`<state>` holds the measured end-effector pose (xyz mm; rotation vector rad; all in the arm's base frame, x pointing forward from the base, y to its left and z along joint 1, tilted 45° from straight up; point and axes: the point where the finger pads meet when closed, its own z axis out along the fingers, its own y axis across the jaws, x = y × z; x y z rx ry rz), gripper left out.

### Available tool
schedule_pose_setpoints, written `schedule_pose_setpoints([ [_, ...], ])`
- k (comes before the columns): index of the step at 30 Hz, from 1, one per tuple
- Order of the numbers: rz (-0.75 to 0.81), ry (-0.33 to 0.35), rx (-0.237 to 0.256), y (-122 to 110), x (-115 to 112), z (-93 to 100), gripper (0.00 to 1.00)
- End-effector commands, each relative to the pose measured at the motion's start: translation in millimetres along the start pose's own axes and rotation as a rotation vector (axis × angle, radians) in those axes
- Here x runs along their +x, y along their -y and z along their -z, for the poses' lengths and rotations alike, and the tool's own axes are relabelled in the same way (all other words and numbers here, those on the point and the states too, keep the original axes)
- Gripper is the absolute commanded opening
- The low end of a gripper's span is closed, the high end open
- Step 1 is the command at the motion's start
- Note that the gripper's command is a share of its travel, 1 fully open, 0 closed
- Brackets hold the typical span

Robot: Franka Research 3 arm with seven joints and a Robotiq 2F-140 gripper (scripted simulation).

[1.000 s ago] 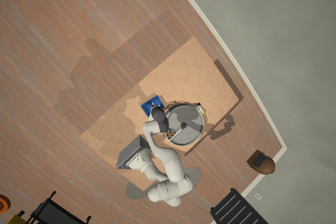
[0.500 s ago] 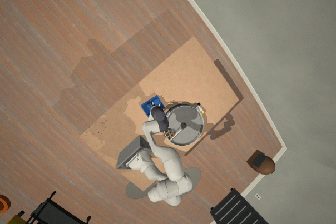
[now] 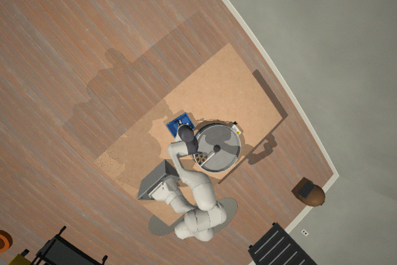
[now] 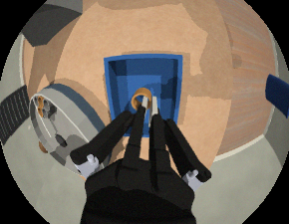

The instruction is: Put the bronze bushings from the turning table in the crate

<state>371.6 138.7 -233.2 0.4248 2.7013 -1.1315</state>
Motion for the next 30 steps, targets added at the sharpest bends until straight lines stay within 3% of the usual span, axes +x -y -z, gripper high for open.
schedule_pose_setpoints([
  [1,-0.004,0.003,-0.013,-4.6,-2.8,-2.4,0.00],
  [30,-0.004,0.003,-0.013,-4.8,-2.9,-7.0,0.00],
])
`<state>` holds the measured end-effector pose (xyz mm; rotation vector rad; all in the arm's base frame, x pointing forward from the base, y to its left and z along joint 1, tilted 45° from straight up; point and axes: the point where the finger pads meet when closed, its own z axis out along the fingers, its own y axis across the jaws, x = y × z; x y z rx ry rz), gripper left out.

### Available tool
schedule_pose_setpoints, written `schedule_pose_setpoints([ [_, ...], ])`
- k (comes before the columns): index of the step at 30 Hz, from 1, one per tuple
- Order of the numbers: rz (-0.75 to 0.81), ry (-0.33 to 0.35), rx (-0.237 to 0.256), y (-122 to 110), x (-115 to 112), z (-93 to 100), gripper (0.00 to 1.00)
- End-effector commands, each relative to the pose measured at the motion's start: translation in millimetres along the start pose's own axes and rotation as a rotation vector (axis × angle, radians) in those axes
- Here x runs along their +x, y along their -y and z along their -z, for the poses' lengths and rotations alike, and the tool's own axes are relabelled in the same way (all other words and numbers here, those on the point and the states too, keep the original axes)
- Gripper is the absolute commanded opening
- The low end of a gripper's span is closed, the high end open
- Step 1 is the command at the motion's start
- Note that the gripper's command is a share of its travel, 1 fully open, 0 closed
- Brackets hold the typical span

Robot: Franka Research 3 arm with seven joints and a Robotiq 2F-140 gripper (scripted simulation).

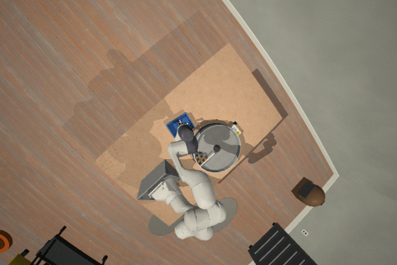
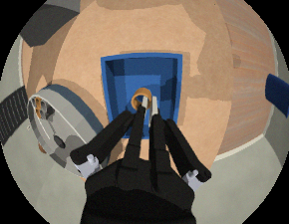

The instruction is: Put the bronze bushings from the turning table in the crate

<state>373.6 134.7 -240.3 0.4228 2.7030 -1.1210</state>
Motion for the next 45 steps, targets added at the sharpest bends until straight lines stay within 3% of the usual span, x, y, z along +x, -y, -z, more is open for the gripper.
schedule_pose_setpoints([
  [1,-0.003,0.001,-0.005,-2.0,-2.1,0.9,0.00],
  [45,-0.003,0.001,-0.005,-2.1,-2.3,-4.5,0.00],
])
